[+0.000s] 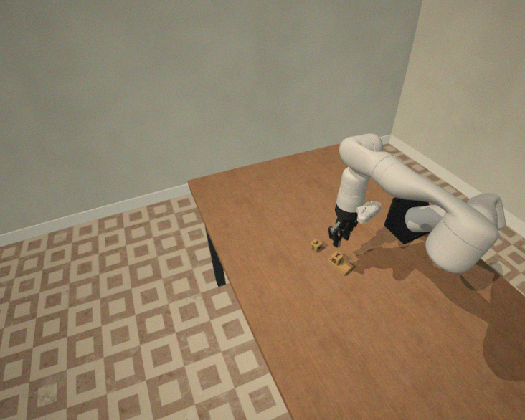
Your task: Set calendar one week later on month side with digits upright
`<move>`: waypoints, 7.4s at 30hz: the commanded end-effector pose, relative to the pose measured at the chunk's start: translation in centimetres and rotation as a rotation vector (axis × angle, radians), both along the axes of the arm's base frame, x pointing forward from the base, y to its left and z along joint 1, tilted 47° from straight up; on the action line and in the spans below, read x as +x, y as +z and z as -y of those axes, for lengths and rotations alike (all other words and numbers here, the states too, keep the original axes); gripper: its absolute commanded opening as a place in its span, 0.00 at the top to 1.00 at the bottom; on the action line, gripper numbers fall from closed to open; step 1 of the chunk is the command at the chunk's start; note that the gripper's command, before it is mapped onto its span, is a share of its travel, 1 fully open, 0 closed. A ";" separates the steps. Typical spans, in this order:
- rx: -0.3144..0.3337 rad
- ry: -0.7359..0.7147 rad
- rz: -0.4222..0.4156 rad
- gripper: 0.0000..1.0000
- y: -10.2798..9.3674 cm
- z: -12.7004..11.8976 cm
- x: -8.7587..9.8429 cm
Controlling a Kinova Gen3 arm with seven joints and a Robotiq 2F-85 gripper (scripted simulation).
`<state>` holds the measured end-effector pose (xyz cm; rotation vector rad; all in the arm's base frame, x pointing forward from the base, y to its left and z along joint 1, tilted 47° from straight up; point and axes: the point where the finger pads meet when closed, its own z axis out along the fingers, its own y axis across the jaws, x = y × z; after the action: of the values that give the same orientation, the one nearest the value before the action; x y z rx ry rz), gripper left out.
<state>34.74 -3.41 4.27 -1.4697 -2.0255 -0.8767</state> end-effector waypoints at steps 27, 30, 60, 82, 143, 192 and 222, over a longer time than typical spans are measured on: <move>-0.001 -0.001 0.001 0.54 -0.8 -0.9 0.0; -0.001 -0.001 0.001 0.54 -1.1 -1.2 0.0; -0.001 -0.001 0.001 0.54 -3.3 -3.6 0.1; -0.001 -0.001 0.001 0.54 -3.5 -3.8 0.1; -0.001 -0.001 0.001 0.54 -5.4 -5.9 0.0; -0.001 -0.001 0.001 0.74 -5.4 -5.9 0.0; -0.001 -0.001 0.001 0.74 -1.2 -1.3 0.1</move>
<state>34.09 -0.67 1.97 -1.4561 -2.0127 -0.8558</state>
